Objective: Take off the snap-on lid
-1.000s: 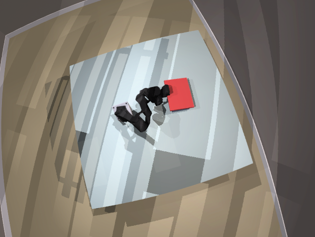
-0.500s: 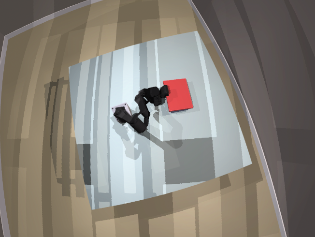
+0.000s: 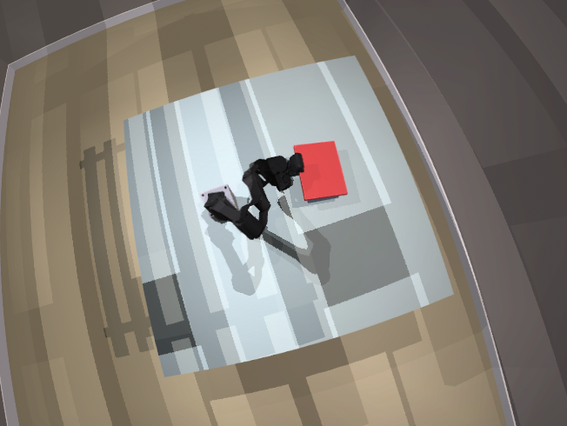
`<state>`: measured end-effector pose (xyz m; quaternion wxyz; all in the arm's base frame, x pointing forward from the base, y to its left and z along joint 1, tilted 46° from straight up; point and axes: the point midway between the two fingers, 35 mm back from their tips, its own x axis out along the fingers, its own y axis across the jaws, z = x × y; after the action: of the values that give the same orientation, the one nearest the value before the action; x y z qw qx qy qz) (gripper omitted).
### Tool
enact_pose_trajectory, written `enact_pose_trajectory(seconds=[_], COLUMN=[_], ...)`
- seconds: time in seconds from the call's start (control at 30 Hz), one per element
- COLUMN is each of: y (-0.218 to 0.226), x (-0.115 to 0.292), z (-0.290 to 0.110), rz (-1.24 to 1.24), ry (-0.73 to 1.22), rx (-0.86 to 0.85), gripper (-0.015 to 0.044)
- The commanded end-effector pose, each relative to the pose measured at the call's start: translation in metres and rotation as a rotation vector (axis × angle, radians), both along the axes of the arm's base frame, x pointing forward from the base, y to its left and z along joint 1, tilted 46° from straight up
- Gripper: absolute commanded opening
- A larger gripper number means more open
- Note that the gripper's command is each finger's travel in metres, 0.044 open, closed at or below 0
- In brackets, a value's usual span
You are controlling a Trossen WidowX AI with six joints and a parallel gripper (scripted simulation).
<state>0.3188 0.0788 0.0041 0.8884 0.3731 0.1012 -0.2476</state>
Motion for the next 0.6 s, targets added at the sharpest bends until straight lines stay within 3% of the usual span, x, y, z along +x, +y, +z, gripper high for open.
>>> enact_pose_trajectory(seconds=[0.0, 0.57], y=[0.0, 0.0002], x=[0.0006, 0.002], z=[-0.0001, 0.0001], rz=[0.001, 0.001], ry=[0.001, 0.001], rx=[-0.001, -0.001], gripper=[0.0, 0.0])
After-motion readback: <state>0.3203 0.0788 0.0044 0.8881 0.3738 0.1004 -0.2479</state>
